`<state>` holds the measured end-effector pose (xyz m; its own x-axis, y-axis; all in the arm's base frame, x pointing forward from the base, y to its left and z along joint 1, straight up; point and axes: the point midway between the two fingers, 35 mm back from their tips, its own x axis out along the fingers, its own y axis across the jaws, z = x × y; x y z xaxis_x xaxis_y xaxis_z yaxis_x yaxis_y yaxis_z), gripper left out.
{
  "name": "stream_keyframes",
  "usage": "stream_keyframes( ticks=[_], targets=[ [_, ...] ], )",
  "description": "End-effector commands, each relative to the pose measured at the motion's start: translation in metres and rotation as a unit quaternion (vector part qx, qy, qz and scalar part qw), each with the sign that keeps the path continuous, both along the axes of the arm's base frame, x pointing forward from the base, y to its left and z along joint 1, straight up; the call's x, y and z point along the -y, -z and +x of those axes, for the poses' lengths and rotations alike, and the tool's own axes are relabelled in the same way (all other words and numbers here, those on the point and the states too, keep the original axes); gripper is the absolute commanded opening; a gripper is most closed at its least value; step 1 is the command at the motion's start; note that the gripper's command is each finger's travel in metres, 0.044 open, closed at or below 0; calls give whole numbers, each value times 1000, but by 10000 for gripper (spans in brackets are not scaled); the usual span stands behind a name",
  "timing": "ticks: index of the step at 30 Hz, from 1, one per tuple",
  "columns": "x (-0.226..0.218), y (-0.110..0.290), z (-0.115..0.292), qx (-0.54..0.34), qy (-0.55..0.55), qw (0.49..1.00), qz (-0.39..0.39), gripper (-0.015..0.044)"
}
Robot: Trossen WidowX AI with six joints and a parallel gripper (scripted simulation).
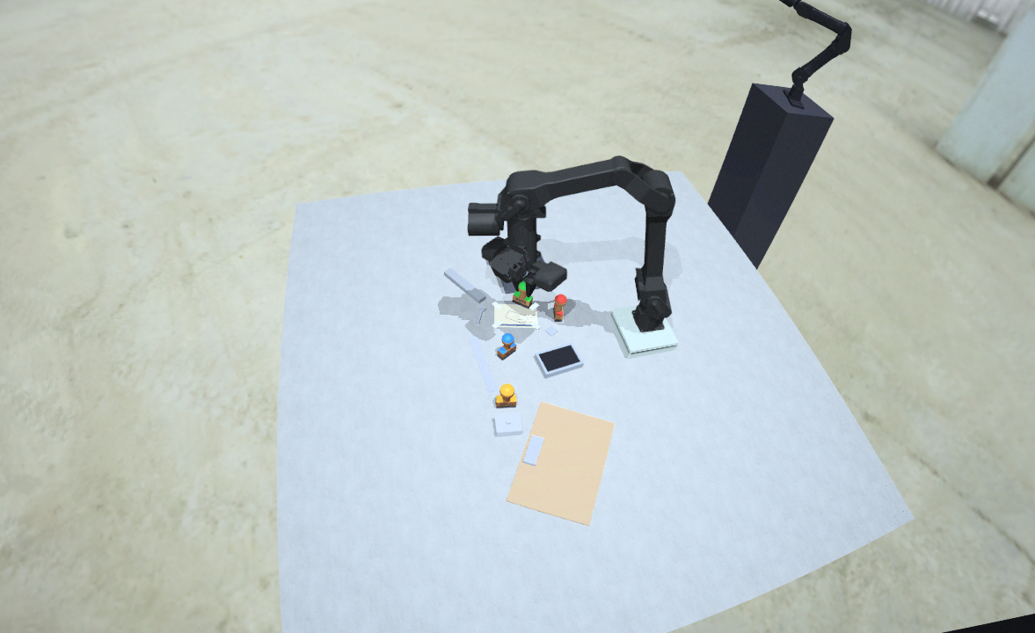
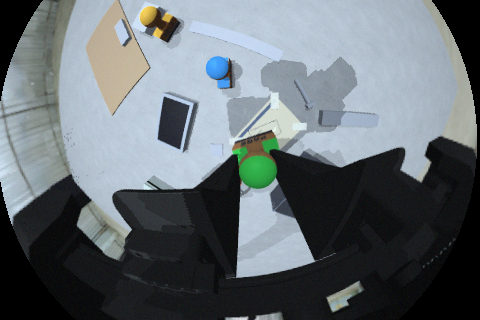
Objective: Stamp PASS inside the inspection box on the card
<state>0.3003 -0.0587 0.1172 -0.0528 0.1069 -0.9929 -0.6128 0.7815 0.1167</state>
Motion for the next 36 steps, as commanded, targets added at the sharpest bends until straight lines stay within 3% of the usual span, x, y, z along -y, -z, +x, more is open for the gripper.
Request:
stream_keyframes(
  ticks=[1, 36],
  targets=[
    [16, 1, 3, -3, -36, 999, 0, 0],
    [20, 22, 6, -3, -42, 999, 1, 0]
  ],
)
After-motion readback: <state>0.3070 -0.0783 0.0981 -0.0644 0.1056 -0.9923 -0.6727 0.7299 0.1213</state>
